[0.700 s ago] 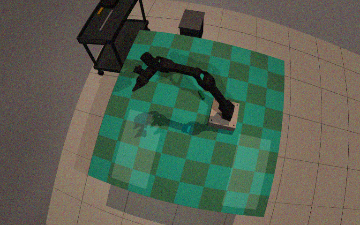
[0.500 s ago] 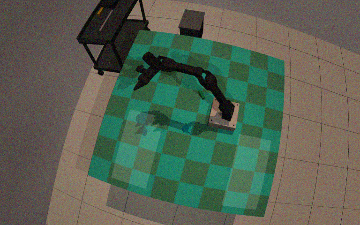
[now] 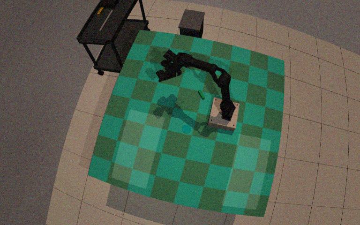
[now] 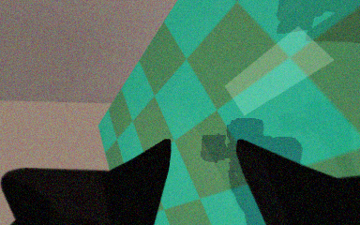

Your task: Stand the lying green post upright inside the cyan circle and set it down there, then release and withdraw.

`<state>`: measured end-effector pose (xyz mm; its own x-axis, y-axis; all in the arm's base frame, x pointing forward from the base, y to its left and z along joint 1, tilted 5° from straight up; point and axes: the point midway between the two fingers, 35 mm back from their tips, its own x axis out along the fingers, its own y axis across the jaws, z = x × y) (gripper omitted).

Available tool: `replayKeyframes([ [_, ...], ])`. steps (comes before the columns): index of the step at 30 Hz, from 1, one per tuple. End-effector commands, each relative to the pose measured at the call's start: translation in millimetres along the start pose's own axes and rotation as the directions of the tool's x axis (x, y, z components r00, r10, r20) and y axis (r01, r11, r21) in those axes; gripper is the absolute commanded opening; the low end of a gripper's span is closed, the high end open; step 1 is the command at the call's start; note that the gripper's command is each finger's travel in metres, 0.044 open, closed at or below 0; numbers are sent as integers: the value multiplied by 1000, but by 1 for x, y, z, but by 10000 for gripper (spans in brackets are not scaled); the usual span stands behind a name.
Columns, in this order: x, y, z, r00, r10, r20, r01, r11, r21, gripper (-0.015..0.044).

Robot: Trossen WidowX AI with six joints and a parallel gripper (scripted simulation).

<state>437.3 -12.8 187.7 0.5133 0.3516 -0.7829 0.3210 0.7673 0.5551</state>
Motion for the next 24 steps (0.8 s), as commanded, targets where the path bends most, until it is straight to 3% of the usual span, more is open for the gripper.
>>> replayKeyframes([
  [1, -14, -58, -26, 981, -192, -24, 193, 979, 64, 233],
  [11, -67, -182, -122, 774, -601, -201, 629, 767, 128, 233],
  [19, -69, -190, -130, 753, -622, -216, 653, 747, 125, 233],
  [24, -10, -237, -141, 752, -622, -216, 653, 747, 125, 233],
])
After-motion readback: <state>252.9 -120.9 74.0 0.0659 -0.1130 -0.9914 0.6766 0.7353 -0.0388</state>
